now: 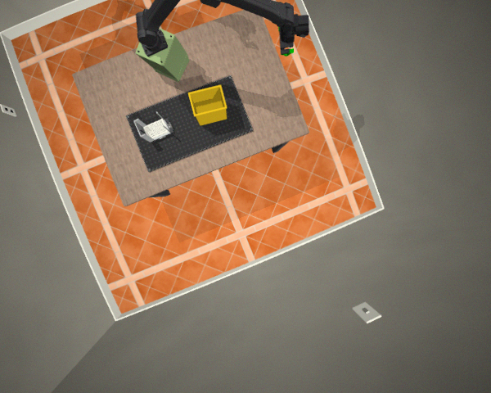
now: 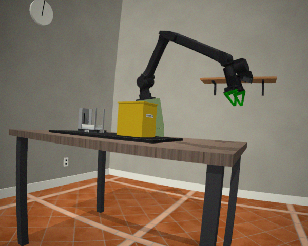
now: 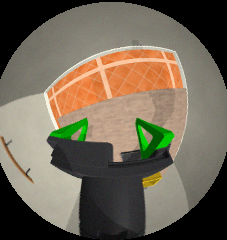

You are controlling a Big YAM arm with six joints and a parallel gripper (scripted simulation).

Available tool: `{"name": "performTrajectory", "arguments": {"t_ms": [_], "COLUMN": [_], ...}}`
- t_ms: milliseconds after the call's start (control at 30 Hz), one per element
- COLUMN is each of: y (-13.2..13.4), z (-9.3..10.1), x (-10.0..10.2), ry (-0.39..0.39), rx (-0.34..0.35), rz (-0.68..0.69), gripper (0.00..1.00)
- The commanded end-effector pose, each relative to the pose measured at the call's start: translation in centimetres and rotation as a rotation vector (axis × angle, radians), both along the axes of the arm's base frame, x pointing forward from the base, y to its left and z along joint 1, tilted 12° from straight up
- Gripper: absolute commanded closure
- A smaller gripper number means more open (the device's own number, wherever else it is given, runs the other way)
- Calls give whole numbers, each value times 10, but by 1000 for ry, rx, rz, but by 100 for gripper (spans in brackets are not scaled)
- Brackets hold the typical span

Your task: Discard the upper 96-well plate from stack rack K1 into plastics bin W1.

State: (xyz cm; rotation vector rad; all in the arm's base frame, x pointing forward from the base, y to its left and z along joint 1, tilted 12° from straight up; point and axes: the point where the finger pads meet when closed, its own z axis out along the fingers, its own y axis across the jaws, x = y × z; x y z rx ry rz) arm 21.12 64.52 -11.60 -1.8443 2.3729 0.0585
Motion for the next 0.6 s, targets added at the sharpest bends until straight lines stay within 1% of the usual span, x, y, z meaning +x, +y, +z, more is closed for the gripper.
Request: {"name": "performTrajectory", "arguments": {"t_ms": [0,533,567], "y": [5,5,12], "z": [8,8,34], "x": [0,0,17], "ry": [-4,-4,-21], "rx": [14,14,71], "rz": [2,2,-53], "gripper": [0,0,0]}}
